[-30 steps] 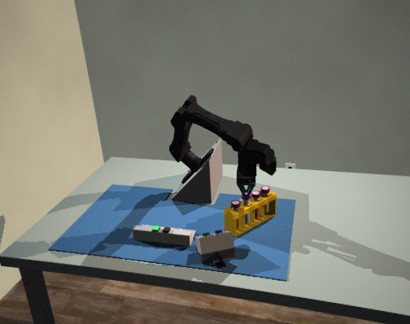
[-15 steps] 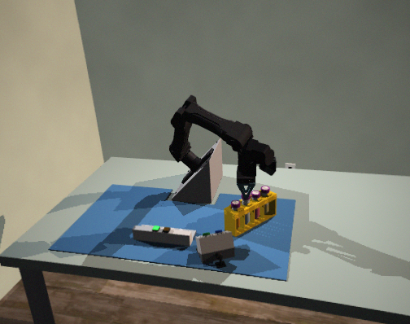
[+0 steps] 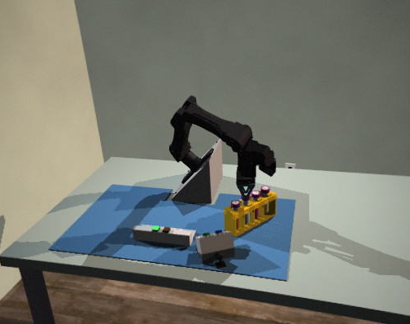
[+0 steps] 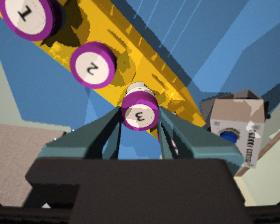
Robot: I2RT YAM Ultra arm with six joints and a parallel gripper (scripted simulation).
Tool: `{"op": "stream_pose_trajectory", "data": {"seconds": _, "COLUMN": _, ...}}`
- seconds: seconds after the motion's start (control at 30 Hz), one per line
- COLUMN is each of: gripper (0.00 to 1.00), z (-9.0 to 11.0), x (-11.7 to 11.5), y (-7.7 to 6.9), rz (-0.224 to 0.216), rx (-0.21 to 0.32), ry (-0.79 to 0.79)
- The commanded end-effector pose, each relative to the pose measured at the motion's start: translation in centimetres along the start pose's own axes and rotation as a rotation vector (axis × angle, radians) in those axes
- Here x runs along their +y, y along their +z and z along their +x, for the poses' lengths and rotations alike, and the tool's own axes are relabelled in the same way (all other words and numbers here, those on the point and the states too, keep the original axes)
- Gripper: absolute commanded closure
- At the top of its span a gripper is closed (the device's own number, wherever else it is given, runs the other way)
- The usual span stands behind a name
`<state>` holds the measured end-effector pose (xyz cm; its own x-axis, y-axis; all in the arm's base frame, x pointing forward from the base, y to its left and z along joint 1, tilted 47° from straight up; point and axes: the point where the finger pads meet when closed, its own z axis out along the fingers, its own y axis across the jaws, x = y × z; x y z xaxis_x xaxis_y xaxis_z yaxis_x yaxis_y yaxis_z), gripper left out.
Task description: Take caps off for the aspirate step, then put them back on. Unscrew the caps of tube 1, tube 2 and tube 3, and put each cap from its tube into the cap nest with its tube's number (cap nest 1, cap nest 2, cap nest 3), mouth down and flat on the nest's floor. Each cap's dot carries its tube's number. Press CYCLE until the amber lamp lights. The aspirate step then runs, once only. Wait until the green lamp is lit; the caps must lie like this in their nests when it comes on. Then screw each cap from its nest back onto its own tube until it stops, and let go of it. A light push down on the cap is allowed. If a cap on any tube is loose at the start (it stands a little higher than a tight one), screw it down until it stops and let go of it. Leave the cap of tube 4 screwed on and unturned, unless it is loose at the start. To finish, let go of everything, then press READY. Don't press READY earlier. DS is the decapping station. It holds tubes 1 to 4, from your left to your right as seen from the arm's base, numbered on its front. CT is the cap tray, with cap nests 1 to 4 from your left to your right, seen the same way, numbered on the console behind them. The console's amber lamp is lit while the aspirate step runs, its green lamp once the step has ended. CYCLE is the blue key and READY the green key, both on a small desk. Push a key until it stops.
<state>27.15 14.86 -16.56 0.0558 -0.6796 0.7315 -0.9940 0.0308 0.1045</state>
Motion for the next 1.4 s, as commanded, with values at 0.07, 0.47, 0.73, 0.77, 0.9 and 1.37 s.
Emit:
{"op": "stream_pose_trajectory", "data": {"seconds": 0.07, "gripper": 1.00, "z": -0.13, "x": -0.34, "y": -0.58, "rz": 0.016, "rx": -0.017, "ry": 0.007}}
{"op": "stream_pose_trajectory", "data": {"seconds": 0.47, "gripper": 1.00, "z": -0.19, "x": -0.34, "y": -0.13, "rz": 0.016, "rx": -0.017, "ry": 0.007}}
{"op": "stream_pose_trajectory", "data": {"seconds": 0.73, "gripper": 1.00, "z": -0.20, "x": -0.30, "y": -0.13, "rz": 0.016, "rx": -0.017, "ry": 0.007}}
{"op": "stream_pose_trajectory", "data": {"seconds": 0.77, "gripper": 1.00, "z": -0.20, "x": -0.30, "y": -0.13, "rz": 0.016, "rx": -0.017, "ry": 0.007}}
{"op": "stream_pose_trajectory", "data": {"seconds": 0.9, "gripper": 1.00, "z": -0.20, "x": -0.28, "y": -0.13, "rz": 0.016, "rx": -0.017, "ry": 0.007}}
{"op": "stream_pose_trajectory", "data": {"seconds": 1.37, "gripper": 0.51, "z": -0.20, "x": -0.27, "y": -0.12, "rz": 0.016, "rx": -0.017, "ry": 0.007}}
